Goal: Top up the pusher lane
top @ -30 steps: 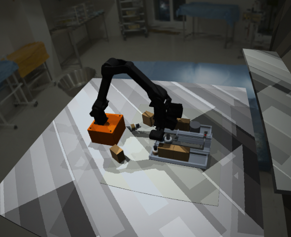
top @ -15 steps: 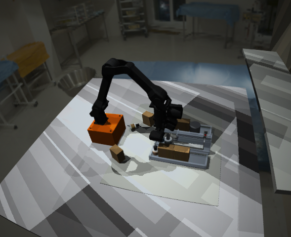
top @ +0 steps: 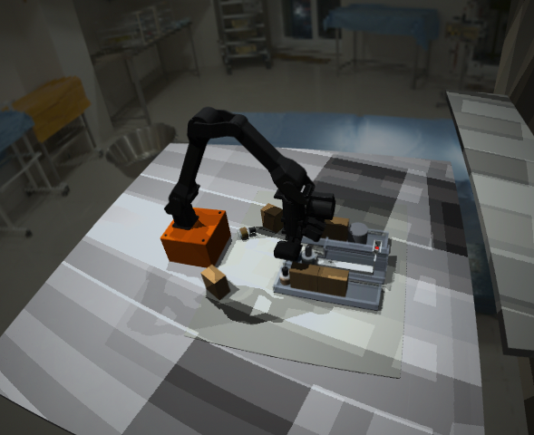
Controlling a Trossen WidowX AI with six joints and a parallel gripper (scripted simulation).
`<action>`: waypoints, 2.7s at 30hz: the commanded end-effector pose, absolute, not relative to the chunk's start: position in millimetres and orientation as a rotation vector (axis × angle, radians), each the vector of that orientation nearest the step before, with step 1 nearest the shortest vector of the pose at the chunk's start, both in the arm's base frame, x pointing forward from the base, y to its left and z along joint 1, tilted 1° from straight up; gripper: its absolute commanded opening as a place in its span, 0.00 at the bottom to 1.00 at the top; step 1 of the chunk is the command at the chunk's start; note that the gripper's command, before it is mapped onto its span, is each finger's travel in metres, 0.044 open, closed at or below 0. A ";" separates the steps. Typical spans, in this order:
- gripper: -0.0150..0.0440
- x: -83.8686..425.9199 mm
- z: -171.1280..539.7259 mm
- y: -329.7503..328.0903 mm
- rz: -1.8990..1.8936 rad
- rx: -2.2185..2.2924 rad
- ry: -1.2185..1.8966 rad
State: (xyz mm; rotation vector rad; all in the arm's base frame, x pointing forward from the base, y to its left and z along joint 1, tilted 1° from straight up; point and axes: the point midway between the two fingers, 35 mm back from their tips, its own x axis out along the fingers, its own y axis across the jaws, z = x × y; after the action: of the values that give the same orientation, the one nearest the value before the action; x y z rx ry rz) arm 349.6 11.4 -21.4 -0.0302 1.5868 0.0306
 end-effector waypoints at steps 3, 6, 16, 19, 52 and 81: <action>0.25 357.1 -21.1 12.2 0.029 -0.025 1.557; 0.25 357.0 -22.0 12.2 0.029 -0.025 1.557; 0.25 356.5 -25.0 12.2 0.029 -0.025 1.557; 0.25 356.3 -25.9 12.1 0.029 -0.025 1.557; 0.25 352.3 -32.5 12.0 0.029 -0.025 1.557; 0.25 347.5 -32.6 11.9 0.029 -0.025 1.558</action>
State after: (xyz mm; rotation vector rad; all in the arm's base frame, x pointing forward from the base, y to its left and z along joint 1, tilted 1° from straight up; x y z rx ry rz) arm 345.8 11.3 -33.0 -0.0299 1.5672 0.0307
